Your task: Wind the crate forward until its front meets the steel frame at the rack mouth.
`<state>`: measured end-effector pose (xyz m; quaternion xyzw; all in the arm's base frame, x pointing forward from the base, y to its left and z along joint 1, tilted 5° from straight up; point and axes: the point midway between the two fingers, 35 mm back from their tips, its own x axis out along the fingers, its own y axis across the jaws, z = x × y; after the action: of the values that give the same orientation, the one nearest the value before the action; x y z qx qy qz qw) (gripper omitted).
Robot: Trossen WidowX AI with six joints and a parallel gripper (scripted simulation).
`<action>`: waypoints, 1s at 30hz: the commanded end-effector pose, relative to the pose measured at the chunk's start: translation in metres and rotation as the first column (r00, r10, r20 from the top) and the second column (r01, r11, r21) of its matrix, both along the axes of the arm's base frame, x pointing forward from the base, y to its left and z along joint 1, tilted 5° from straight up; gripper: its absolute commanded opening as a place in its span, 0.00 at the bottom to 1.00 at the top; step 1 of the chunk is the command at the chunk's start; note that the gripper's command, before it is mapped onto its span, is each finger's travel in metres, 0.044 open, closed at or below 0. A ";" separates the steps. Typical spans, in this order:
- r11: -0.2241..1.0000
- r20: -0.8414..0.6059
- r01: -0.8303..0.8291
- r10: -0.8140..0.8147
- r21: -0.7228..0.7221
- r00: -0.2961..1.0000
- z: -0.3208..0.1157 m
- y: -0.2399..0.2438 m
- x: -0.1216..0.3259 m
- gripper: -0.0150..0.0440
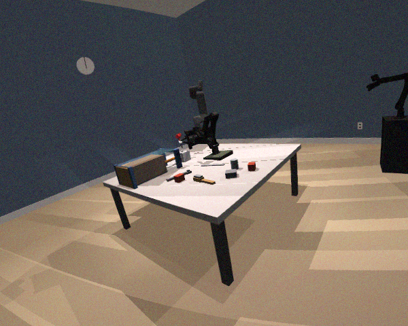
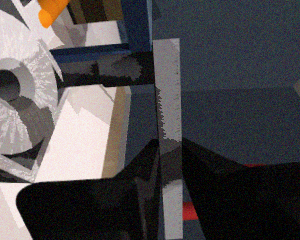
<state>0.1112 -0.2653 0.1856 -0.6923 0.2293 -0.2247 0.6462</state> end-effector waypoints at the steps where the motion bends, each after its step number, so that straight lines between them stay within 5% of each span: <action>1: 1.000 0.000 0.000 0.000 0.000 1.000 0.000 0.000 0.000 0.25; 30: 1.000 0.064 -0.002 0.004 -0.030 0.998 -0.007 -0.004 -0.004 0.25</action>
<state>0.1072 -0.2696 0.1777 -0.6948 0.2063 -0.2488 0.6425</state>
